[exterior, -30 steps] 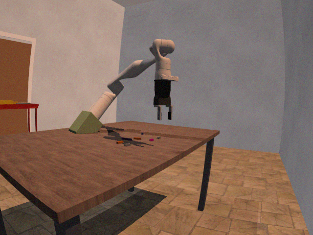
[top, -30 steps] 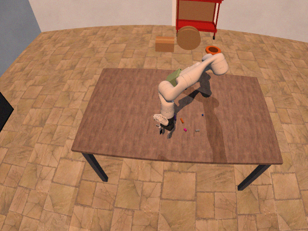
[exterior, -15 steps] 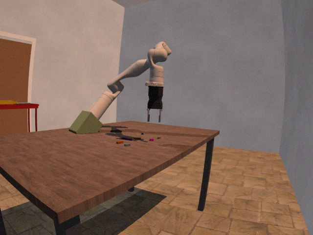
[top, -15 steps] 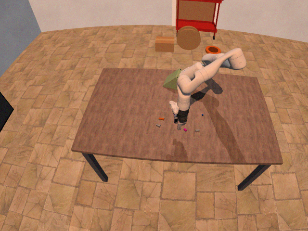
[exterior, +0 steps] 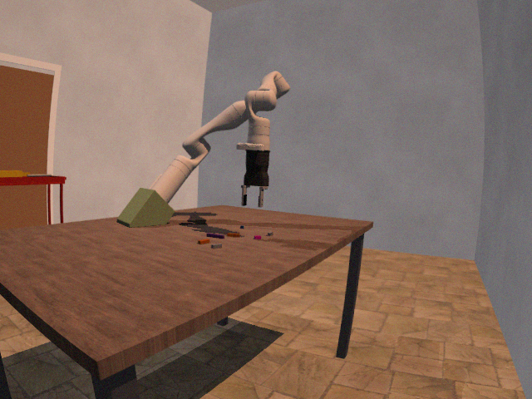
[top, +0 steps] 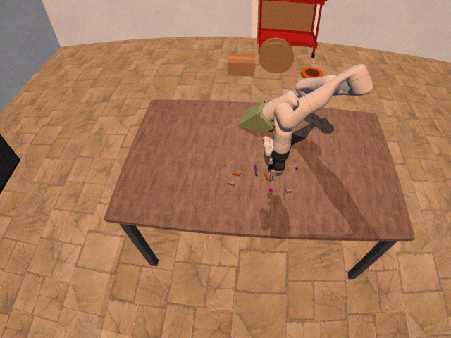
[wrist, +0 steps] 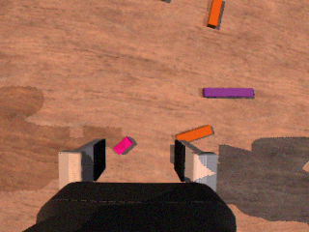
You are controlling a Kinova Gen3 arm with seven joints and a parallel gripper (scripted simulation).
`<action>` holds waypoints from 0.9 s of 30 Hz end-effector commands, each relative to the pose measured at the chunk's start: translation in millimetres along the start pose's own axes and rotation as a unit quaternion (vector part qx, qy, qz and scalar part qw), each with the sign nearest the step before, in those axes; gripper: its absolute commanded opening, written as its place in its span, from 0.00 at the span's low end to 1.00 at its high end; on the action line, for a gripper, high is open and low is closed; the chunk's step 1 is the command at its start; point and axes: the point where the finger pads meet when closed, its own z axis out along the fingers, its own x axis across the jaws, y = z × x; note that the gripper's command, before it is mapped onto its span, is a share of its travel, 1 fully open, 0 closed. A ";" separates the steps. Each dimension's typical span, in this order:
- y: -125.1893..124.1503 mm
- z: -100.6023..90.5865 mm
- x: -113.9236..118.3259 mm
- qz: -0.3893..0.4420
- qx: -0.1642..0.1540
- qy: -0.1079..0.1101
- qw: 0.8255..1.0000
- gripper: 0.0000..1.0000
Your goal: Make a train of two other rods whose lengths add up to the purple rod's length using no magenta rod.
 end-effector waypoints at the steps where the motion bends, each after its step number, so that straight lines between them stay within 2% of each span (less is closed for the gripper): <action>1: 2.2 -2.1 -1.5 -0.003 0.001 -0.002 1.000 1.00; 27: 14.2 0.7 13.5 0.036 0.001 -0.001 0.999 1.00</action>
